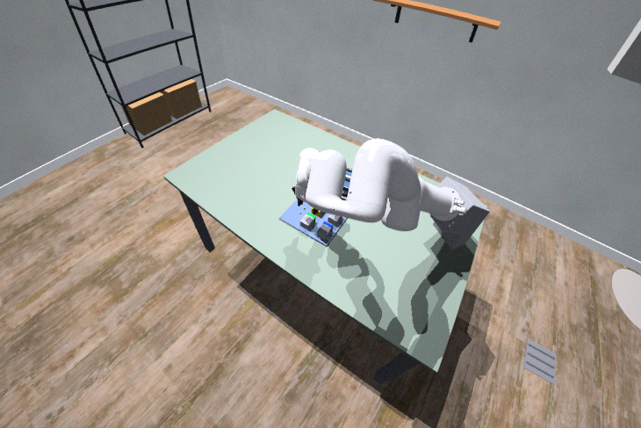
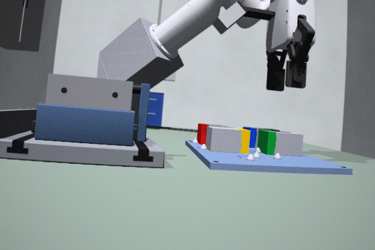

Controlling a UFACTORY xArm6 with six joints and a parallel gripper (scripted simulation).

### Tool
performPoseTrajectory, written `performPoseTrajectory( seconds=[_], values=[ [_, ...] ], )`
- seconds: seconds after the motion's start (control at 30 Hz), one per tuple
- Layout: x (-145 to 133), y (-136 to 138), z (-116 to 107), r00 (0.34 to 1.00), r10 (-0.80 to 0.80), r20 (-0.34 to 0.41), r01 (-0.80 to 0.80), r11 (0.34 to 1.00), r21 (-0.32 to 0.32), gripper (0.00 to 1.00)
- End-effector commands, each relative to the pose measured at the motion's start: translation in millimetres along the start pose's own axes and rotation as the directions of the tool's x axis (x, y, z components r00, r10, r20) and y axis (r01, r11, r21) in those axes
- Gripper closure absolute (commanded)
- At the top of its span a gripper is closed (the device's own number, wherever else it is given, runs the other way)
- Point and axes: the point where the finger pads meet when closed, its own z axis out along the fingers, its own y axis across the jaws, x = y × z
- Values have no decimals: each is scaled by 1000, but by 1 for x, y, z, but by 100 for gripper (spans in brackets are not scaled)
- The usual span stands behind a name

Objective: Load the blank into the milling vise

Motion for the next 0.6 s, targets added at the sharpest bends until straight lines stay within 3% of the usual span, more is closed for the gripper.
performPoseTrajectory(
  seconds=[0.0,0.57],
  values=[
    [0,-1,-1,1000,-1,0,1,1000,2,20],
    [0,0,-3,1000,-1,0,1,1000,2,20]
  ],
)
